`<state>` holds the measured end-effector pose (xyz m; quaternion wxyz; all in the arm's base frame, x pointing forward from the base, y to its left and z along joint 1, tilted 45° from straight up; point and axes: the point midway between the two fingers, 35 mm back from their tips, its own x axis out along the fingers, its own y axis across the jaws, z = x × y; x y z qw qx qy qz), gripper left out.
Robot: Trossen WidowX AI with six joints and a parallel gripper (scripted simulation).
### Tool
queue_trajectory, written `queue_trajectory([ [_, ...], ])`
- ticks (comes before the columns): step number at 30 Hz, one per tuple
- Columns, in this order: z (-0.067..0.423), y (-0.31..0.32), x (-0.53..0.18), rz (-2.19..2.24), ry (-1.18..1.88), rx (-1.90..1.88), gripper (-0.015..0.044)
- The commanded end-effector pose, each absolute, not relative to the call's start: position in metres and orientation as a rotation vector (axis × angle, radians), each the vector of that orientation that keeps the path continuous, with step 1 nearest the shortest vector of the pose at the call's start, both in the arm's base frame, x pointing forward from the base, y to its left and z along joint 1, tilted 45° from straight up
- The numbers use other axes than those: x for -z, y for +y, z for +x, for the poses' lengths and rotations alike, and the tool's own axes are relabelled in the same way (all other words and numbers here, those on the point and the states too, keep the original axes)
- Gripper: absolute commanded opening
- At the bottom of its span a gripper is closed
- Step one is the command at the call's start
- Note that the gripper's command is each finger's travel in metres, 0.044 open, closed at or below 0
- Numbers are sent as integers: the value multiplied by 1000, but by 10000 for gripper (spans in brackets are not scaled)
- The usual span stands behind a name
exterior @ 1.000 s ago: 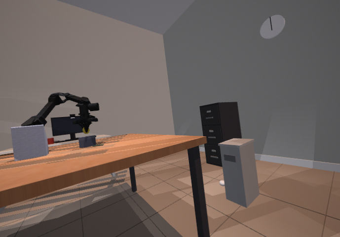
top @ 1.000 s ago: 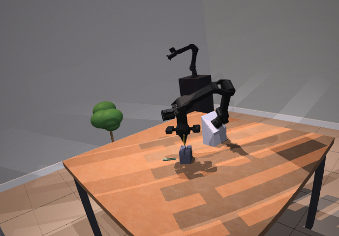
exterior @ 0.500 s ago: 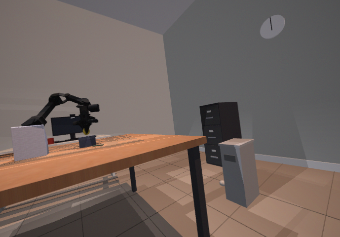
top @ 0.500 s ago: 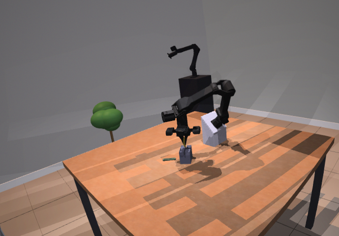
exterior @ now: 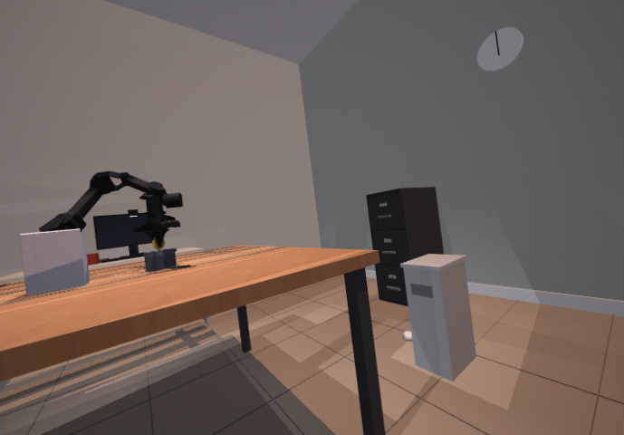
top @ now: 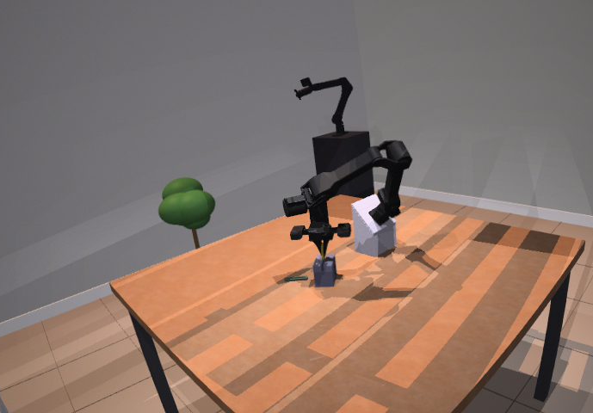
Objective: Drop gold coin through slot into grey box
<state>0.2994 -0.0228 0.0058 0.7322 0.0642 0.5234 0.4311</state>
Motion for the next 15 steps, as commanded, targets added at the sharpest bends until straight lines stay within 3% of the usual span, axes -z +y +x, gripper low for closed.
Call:
queue_trajectory([
  [1,300,-21,-4,148,1152,-947,0],
  [7,299,-22,-5,141,1152,-949,157],
  [15,299,-22,-5,141,1152,-949,161],
])
